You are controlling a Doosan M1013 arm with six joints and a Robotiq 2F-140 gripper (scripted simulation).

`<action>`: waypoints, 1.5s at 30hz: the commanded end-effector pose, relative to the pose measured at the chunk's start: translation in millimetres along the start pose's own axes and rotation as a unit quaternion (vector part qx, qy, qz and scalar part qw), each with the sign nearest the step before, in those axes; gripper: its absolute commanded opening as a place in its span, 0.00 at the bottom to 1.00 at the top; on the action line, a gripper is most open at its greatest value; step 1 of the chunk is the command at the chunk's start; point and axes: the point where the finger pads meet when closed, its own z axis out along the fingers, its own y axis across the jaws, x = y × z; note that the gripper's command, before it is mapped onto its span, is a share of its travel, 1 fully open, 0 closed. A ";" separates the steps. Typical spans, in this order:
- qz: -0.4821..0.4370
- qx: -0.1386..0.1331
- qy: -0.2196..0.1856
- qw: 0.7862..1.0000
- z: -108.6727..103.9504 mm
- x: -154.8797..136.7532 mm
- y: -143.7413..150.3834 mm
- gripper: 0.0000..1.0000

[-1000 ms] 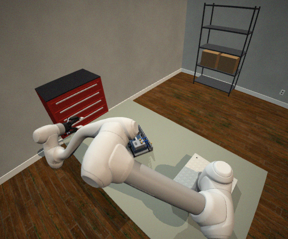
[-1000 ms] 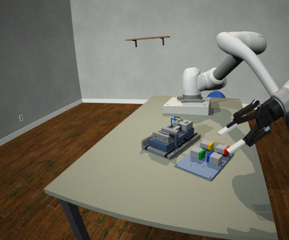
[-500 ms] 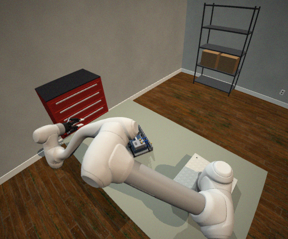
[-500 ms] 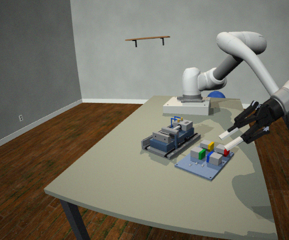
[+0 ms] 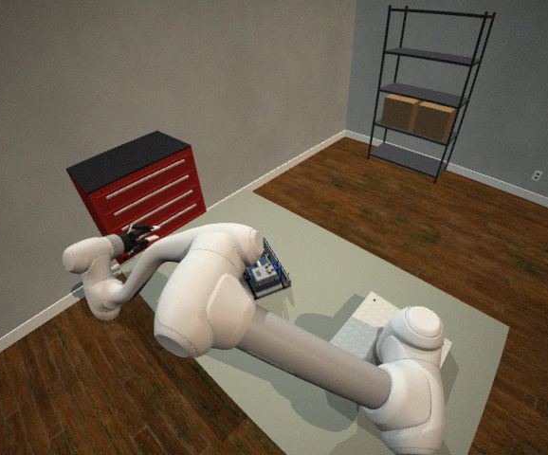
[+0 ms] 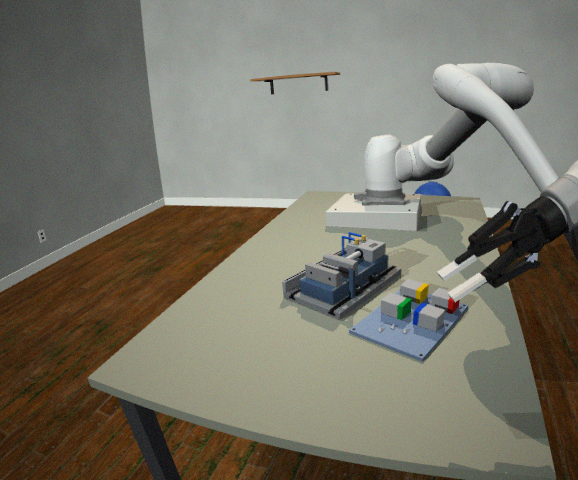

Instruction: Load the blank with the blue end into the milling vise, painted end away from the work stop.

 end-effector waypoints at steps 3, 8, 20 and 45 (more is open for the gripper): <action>0.000 0.000 0.000 1.000 -0.2 0.0 -0.3 0.25; 0.000 0.000 0.000 1.000 -0.2 0.0 -0.3 0.25; 0.000 0.000 0.000 1.000 -0.2 0.0 -0.3 0.25; 0.000 0.000 0.000 1.000 -0.2 0.0 -0.3 1.00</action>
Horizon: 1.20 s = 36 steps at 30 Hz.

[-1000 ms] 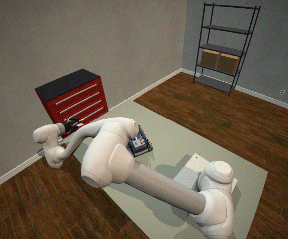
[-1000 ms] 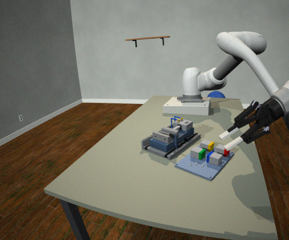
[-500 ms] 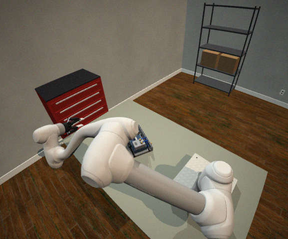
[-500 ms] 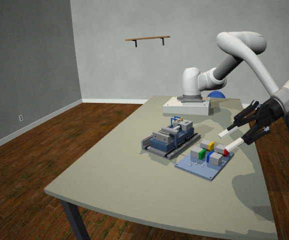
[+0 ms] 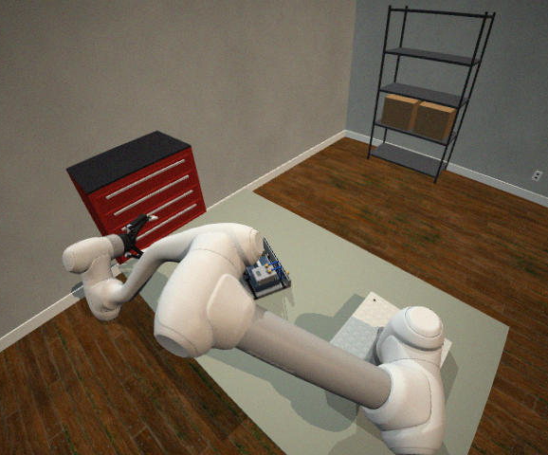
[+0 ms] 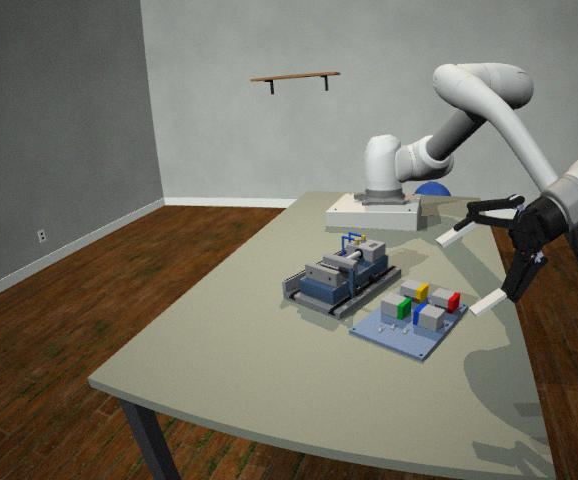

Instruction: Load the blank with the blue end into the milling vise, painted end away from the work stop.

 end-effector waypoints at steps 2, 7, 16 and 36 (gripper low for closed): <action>-0.009 -0.012 -0.004 1.000 -1.6 4.4 -2.0 1.00; -0.031 -0.042 -0.013 0.999 -5.1 15.4 -6.4 1.00; -0.065 -0.090 -0.028 0.993 -10.8 32.9 -13.3 1.00; -0.135 -0.186 -0.059 0.972 -22.8 68.7 -27.3 1.00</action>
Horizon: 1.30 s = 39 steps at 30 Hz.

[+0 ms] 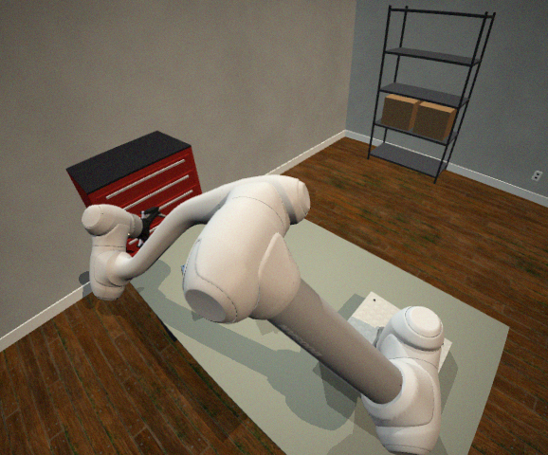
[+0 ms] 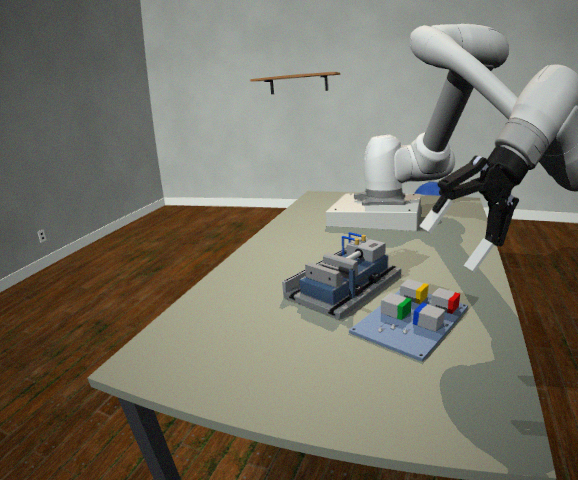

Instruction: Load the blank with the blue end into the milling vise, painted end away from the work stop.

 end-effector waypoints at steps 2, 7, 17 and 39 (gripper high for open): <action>-0.014 -0.020 -0.006 1.000 -3.9 7.1 0.0 1.00; -0.036 -0.050 -0.016 0.998 -9.4 18.1 0.2 1.00; -0.069 -0.095 -0.030 0.993 -18.2 34.7 0.7 1.00; -0.153 -0.210 -0.067 0.963 -40.1 77.8 1.6 1.00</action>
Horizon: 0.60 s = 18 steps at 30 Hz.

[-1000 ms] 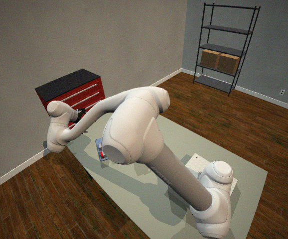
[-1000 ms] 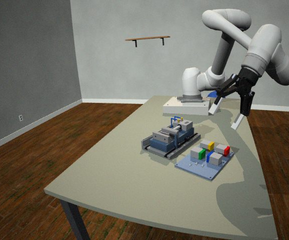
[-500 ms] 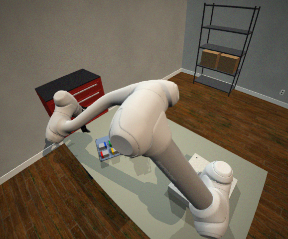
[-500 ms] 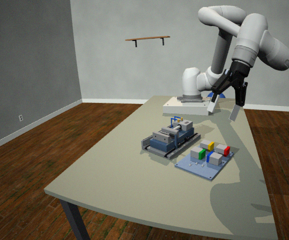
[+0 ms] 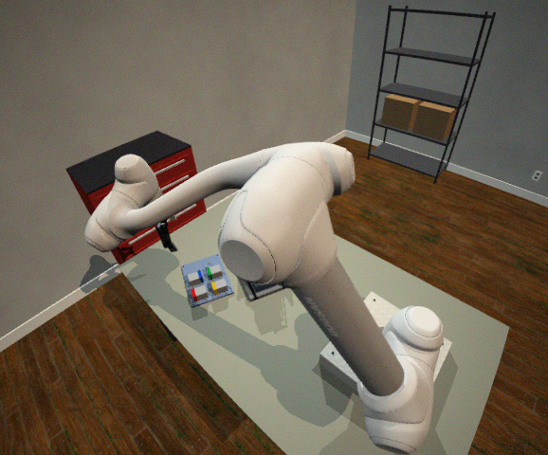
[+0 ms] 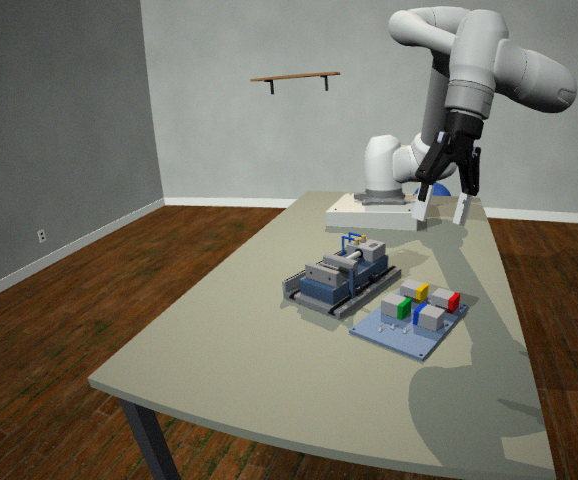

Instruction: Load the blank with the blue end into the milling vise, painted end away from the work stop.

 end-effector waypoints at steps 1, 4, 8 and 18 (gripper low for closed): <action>-0.013 -0.018 -0.005 1.000 -3.4 5.7 3.2 1.00; -0.026 -0.036 -0.011 0.999 -6.8 11.4 6.5 1.00; -0.044 -0.061 -0.018 0.997 -11.3 19.0 11.0 1.00; -0.076 -0.105 -0.032 0.991 -20.2 33.4 19.7 1.00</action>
